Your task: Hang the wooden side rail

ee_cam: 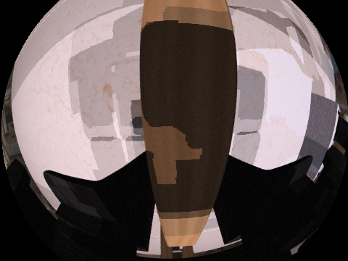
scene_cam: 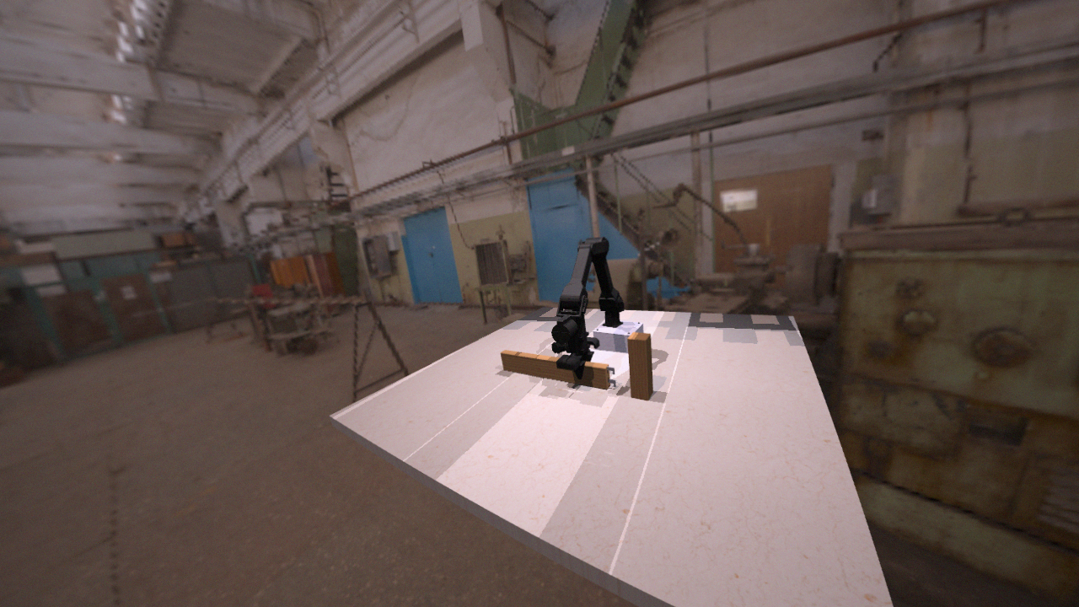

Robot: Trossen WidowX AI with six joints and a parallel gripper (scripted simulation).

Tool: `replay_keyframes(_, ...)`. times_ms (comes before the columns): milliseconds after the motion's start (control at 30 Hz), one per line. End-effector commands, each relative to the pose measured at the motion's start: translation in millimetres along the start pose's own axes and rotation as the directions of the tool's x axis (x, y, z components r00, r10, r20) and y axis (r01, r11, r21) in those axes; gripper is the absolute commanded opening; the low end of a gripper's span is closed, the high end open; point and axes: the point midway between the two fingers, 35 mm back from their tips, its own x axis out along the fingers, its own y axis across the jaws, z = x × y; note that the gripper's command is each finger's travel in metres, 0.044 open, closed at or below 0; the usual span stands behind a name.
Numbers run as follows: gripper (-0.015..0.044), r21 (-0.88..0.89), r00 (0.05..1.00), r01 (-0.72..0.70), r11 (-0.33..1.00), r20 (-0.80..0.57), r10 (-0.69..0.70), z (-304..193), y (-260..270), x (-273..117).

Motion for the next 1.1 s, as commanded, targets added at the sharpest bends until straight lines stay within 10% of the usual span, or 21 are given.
replay_keyframes(0,0.0,-0.006,1.0,-0.015,1.0,0.002,0.015,0.0,3.1,-5.2)
replay_keyframes(1067,0.0,-0.006,1.0,-0.015,1.0,0.002,0.015,0.0,3.0,-10.6)
